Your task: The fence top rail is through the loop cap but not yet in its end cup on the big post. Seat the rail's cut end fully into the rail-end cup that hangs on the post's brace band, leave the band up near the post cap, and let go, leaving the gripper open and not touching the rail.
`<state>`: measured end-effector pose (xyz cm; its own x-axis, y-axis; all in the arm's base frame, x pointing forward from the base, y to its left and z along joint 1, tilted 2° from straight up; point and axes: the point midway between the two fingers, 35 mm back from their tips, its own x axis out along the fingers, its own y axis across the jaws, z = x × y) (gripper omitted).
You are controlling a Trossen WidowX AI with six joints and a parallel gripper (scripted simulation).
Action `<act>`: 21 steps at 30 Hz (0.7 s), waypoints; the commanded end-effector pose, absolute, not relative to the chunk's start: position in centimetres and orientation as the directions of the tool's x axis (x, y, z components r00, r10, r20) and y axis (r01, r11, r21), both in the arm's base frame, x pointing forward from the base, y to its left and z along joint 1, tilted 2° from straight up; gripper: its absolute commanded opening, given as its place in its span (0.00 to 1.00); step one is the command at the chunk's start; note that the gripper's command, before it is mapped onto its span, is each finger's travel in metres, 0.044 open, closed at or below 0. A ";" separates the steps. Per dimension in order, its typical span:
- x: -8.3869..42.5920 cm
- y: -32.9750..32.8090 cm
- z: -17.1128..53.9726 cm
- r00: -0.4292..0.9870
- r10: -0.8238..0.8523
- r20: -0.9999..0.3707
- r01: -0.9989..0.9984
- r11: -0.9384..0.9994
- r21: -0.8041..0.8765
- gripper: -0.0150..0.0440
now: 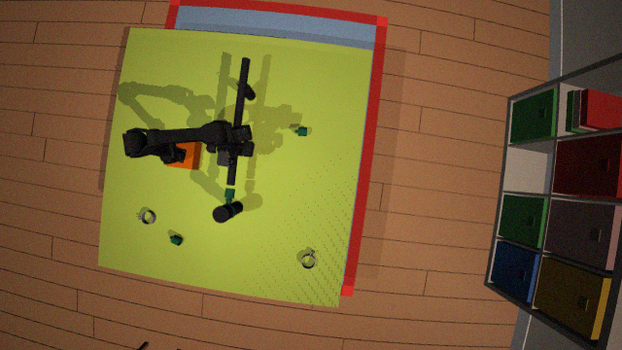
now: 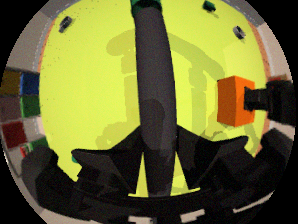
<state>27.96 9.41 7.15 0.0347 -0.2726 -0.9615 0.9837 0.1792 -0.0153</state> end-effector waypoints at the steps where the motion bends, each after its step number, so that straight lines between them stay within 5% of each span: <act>1: 28.4 9.4 7.6 0.044 -0.272 -0.961 0.984 0.177 -0.005 0.25; 21: 28.5 7.3 7.2 0.035 -0.274 -0.961 0.983 0.181 -0.016 0.25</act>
